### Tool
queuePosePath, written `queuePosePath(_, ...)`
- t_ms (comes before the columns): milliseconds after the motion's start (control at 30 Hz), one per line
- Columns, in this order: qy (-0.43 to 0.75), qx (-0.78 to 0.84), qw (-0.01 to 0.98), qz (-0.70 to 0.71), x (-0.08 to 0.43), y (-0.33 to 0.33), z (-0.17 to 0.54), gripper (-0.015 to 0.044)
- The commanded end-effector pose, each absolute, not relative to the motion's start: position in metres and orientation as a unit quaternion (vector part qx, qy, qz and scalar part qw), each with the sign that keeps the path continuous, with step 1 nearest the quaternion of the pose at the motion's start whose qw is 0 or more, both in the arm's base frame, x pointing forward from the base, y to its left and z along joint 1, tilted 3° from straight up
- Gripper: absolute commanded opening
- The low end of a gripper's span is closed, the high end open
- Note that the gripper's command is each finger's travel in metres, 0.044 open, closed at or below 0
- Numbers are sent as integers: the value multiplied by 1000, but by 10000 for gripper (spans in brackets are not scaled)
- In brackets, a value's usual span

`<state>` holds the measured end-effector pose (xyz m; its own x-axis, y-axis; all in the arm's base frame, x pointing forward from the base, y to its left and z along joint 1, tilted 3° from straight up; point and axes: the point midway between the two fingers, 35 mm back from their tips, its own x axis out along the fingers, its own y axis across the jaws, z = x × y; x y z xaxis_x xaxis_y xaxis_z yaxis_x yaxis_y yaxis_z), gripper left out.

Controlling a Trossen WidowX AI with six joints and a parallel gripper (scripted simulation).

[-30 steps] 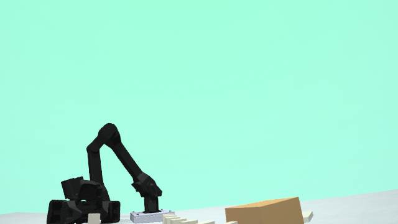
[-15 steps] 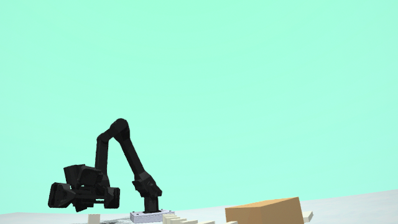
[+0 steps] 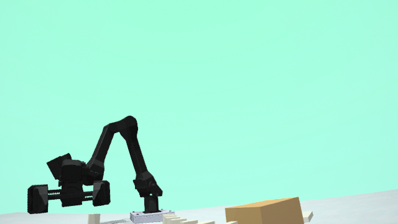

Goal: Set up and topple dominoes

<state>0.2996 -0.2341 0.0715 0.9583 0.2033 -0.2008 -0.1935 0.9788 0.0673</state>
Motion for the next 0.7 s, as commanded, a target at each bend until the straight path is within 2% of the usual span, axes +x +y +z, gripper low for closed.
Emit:
queuePosePath(0,319,-18,947,31,344,-246,75,440)
queuePosePath(267,450,-70,890,29,341,-233,85,440)
queuePosePath(667,611,-132,777,69,303,-200,110,440)
